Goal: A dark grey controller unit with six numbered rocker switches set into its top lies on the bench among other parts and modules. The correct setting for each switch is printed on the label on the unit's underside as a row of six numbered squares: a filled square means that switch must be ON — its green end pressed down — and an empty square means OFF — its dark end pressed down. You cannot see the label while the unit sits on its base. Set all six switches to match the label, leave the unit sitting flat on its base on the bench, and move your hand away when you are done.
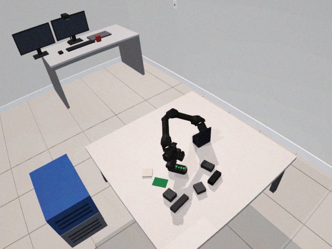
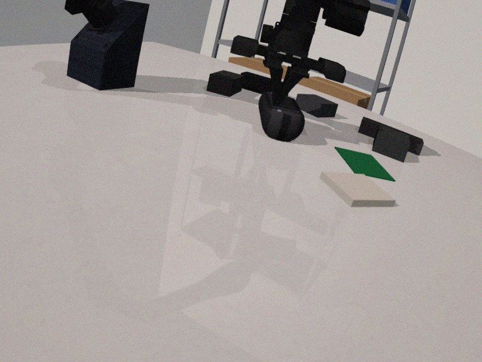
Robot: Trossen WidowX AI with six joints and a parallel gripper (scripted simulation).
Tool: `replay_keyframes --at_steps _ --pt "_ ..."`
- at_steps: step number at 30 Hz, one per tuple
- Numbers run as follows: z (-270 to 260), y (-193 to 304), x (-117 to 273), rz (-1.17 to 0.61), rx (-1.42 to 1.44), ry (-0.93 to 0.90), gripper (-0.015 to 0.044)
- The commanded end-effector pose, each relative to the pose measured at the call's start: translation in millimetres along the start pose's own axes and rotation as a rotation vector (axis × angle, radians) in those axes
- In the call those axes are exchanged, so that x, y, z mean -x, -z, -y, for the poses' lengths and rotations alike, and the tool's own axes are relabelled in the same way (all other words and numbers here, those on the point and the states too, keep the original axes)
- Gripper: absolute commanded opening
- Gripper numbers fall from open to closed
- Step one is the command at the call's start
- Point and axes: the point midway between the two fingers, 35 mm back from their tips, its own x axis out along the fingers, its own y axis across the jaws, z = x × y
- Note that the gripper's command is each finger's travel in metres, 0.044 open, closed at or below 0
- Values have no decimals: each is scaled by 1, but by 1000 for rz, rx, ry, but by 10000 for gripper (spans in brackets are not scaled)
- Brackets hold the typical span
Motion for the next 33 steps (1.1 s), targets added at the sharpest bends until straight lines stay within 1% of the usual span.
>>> replay_keyframes --at_steps 1,8,12,33 --pt "4 0 36 -2 -9 22 0" --pt "4 -2 39 -2 -9 21 0" --pt "13 -30 43 -1 -9 21 0" --pt "14 -30 43 0 -9 23 0"
